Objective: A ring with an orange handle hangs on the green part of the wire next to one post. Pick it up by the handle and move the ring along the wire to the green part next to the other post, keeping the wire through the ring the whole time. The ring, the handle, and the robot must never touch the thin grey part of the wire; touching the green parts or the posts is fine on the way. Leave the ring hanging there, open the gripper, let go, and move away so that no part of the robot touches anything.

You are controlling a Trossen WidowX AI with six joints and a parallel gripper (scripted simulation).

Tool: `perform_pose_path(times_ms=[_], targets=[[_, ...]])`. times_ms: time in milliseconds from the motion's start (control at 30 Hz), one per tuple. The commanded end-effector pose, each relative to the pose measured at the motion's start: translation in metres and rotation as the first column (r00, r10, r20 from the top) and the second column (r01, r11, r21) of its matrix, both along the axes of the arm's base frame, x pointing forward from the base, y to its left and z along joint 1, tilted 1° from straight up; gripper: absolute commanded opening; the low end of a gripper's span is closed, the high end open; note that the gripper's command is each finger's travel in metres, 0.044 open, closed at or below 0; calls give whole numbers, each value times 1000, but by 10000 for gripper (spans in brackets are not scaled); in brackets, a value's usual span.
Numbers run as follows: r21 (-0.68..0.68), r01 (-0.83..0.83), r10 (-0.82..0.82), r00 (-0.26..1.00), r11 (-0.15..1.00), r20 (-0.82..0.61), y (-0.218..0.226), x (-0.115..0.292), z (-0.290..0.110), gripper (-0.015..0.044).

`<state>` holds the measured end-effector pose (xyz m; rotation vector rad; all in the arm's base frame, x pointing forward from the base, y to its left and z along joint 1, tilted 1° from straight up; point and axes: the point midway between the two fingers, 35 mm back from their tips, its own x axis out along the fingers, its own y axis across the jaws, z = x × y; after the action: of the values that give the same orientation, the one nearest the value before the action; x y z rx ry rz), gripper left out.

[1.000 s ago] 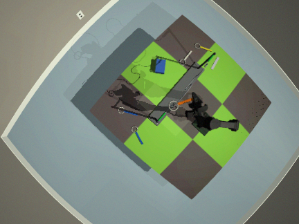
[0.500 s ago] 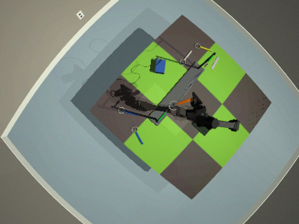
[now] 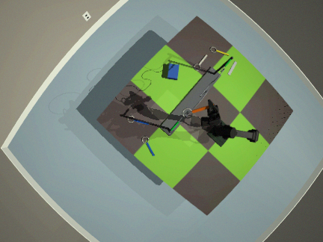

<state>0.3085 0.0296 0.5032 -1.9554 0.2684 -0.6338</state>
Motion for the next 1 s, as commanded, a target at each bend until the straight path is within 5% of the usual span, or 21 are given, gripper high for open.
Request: perform_pose_path(times_ms=[0, 467, 967], targets=[[-37, -3, 3, 1000, 999, -7, 1, 1, -3, -150], [-37, -1, 1, 1000, 999, -6, -7, 1, -15, -150], [157, -1, 0, 1000, 988, 9, -19, 0, -47, -150]])
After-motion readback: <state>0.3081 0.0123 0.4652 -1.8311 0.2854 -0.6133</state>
